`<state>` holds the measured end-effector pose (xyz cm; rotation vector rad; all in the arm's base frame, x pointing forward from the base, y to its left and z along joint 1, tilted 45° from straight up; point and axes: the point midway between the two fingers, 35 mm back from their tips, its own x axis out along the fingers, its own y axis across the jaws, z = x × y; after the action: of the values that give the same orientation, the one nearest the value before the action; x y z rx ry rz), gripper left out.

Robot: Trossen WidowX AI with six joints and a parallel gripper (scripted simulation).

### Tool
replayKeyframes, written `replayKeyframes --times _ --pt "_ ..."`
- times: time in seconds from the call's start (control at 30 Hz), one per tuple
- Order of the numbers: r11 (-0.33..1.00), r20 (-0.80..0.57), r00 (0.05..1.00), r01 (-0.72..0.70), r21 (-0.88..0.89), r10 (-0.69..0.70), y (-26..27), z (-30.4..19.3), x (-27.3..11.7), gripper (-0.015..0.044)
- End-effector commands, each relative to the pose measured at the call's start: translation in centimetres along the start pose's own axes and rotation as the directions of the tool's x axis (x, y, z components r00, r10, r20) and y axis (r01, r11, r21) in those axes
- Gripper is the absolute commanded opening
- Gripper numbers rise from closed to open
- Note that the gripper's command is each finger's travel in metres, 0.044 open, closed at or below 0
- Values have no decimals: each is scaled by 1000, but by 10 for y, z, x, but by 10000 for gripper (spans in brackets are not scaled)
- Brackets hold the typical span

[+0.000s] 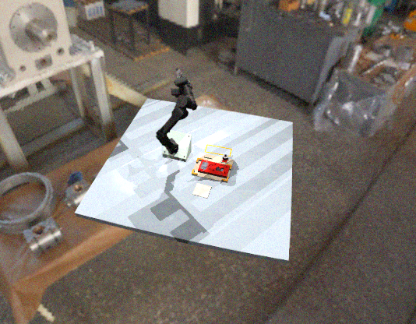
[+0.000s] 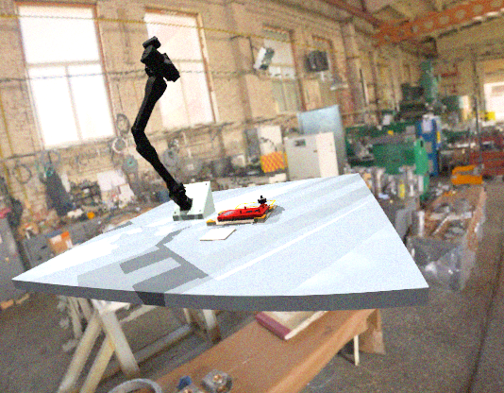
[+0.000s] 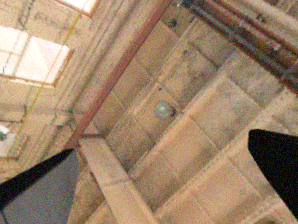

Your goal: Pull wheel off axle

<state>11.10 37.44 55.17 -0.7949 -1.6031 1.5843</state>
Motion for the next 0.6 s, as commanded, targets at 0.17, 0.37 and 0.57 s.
replayKeyframes --times 0.17,0.37,0.57 --pt "957 -178 983 12 290 42 34 -56 -5 300" --pt "786 -390 907 123 606 158 92 -123 -25 300" --pt "540 -543 774 319 779 326 159 -174 -58 300"
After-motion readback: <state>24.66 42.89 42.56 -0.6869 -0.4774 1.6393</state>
